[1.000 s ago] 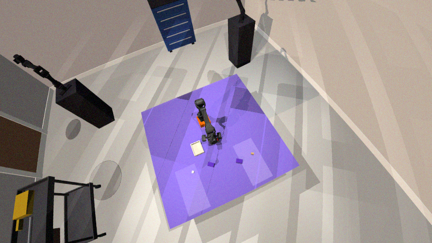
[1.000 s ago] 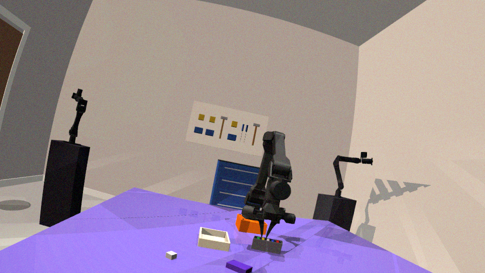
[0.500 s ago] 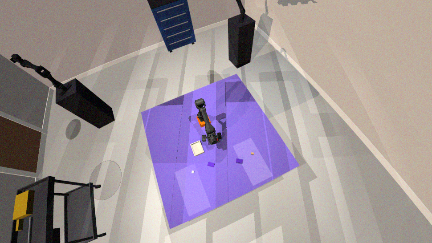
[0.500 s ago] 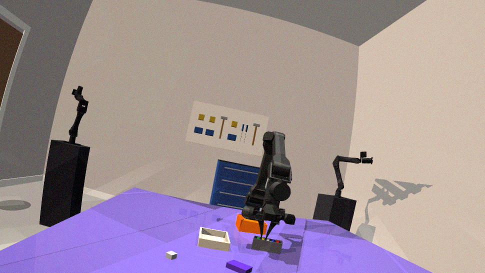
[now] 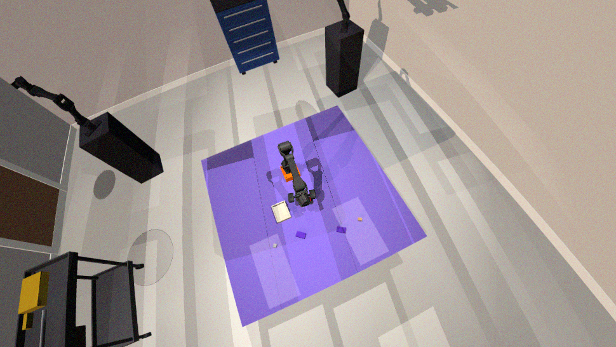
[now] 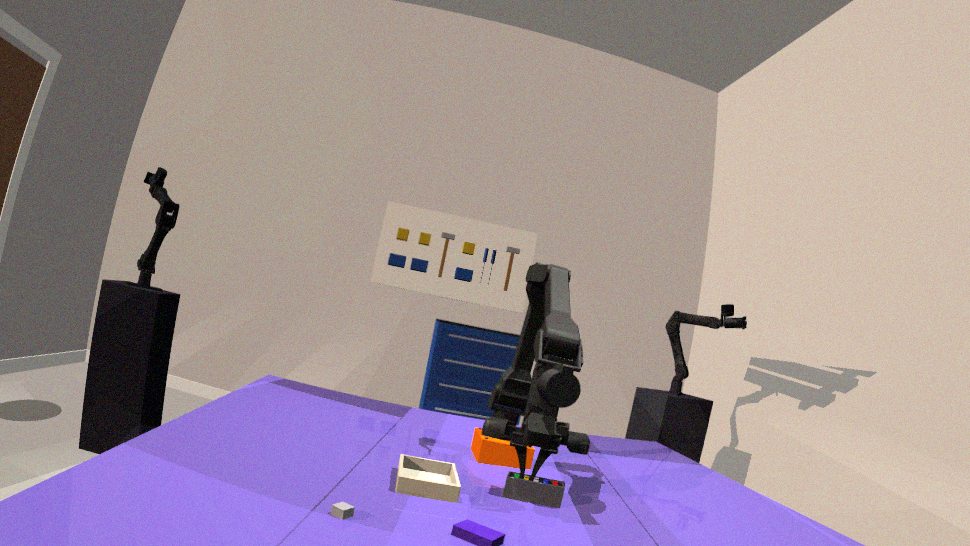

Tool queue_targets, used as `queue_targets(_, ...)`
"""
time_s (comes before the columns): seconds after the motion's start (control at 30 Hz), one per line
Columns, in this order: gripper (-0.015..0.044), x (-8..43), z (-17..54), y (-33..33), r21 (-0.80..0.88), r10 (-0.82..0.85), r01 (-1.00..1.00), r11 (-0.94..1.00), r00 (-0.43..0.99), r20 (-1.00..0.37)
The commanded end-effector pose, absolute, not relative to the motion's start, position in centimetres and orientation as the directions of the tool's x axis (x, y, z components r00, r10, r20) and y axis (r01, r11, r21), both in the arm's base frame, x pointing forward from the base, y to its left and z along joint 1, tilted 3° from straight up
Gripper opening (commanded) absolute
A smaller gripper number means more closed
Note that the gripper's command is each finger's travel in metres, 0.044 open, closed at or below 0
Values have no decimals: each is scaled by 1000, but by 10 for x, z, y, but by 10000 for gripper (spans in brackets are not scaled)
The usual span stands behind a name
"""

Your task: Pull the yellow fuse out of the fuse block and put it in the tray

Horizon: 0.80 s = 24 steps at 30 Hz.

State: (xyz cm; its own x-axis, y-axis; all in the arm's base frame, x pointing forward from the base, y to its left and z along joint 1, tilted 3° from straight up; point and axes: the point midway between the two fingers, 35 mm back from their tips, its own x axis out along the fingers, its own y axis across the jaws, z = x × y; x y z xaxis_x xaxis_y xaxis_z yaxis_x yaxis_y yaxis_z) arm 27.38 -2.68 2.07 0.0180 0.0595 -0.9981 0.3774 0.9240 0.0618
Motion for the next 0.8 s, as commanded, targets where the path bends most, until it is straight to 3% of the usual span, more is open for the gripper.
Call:
queue_targets(0.0,43,274,21,-27,62,59,377,924,19,-998)
queue_targets(0.23,0,274,21,-27,62,59,377,924,19,-998)
queue_targets(0.77,0,274,27,-27,61,59,378,924,19,-998)
